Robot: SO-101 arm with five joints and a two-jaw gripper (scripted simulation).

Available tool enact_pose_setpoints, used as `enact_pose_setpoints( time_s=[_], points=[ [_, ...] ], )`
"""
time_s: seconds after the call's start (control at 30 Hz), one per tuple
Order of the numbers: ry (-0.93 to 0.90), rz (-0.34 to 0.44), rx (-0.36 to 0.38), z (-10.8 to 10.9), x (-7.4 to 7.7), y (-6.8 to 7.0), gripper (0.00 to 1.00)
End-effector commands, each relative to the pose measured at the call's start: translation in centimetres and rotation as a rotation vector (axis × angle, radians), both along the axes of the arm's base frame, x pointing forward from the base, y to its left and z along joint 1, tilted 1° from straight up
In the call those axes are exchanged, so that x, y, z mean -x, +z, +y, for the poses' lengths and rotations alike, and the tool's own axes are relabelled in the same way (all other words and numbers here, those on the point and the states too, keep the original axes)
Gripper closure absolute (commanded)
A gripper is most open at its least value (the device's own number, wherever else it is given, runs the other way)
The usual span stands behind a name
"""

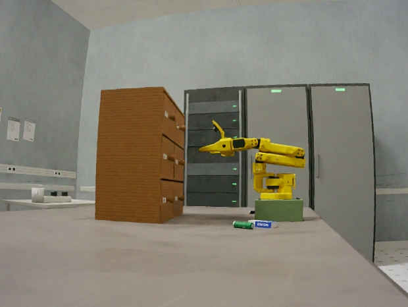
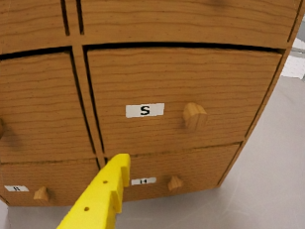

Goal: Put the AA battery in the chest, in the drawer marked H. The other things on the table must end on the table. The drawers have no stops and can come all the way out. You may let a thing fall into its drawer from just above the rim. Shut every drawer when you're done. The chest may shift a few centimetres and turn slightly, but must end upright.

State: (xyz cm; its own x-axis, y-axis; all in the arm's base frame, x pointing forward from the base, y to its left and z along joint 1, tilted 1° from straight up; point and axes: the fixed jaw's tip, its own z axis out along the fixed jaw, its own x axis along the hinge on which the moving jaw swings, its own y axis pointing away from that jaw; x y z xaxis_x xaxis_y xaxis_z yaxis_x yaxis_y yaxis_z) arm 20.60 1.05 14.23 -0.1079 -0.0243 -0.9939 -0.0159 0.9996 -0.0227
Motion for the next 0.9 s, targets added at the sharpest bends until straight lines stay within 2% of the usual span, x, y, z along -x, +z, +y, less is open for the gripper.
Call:
enact_pose_setpoints(
  time_s=[0.0,0.17,0.67,0.73,0.77,0.87],
  points=[
    [-0.007,0.004,-0.008,-0.1,0.0,-0.3,0.5],
    [-0.007,0.004,-0.008,-0.1,0.0,-0.3,0.5],
    [0.203,-0.033,-0.015,4.5,-1.0,-0.4,0.5],
    [0.203,-0.033,-0.015,4.5,-1.0,-0.4,0.5],
    [0.217,-0.064,-0.019,4.7,-0.6,0.4,0.5],
    [0.259,-0.069,-0.022,5.6,-0.4,0.6,0.5]
  ],
)
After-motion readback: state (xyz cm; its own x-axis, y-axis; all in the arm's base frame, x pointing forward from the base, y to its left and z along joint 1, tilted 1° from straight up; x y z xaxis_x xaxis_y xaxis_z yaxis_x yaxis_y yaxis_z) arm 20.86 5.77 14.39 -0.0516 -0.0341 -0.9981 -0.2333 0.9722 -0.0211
